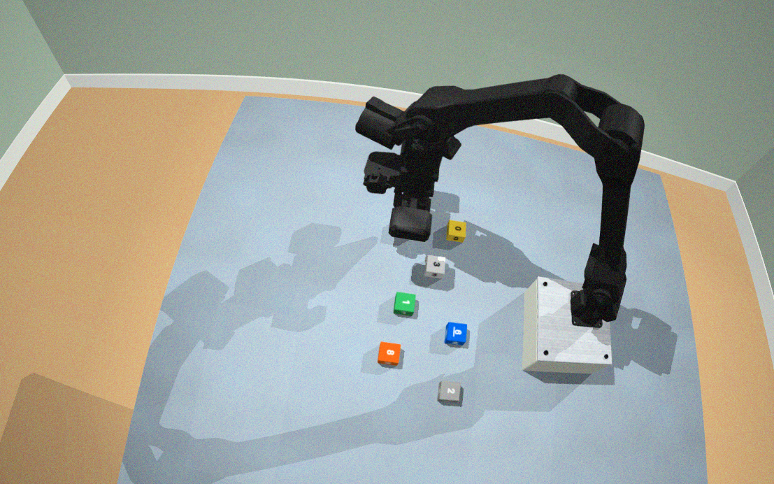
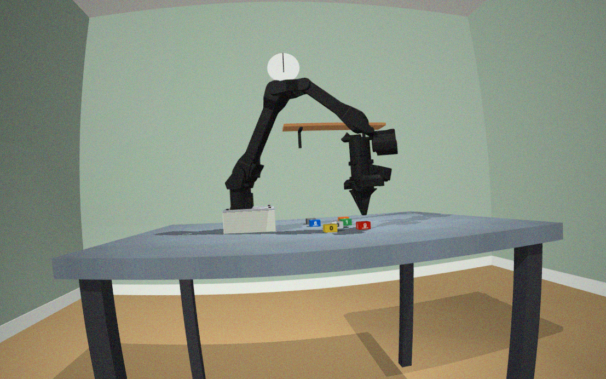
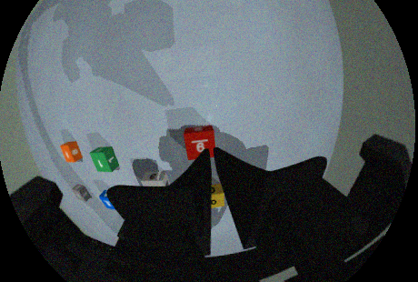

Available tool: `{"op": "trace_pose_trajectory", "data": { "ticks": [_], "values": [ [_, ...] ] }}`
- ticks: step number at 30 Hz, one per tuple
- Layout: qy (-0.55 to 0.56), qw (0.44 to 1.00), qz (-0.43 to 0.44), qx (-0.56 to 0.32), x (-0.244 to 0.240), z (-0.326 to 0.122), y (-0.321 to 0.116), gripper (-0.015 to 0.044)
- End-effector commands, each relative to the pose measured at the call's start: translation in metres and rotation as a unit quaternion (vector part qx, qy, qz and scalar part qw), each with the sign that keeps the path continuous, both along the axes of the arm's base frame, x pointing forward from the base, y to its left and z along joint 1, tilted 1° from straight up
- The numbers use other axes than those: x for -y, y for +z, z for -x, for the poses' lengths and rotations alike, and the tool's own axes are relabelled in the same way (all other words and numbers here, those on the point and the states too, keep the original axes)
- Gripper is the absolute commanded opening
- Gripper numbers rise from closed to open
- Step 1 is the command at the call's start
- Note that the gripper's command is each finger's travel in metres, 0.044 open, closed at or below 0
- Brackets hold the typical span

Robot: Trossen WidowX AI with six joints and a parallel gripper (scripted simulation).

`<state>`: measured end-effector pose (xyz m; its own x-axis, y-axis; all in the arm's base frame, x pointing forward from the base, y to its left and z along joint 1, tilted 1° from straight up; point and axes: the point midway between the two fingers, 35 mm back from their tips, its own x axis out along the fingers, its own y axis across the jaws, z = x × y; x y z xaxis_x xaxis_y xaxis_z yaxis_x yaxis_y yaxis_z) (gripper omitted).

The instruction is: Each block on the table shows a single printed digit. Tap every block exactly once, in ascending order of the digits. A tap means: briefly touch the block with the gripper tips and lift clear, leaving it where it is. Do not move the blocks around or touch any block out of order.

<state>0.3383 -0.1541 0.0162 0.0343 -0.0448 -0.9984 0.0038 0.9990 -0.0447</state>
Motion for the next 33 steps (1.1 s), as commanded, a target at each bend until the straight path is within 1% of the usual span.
{"op": "trace_pose_trajectory", "data": {
  "ticks": [1,9,17,20,25,28,33],
  "values": [
    [0.002,1.0,-0.003,-0.004,-0.001,0.002,-0.011,0.002],
    [0.002,1.0,-0.003,-0.005,0.0,0.002,-0.023,0.002],
    [0.002,1.0,-0.003,-0.005,0.0,0.002,-0.023,0.002],
    [0.002,1.0,-0.003,-0.004,-0.001,0.002,0.003,0.002],
    [0.002,1.0,-0.003,-0.004,-0.001,0.002,0.007,0.002],
    [0.006,1.0,0.001,-0.006,-0.014,0.0,0.009,0.0099],
    [0.018,1.0,0.012,-0.007,-0.077,-0.008,0.019,0.023]
  ]
}}
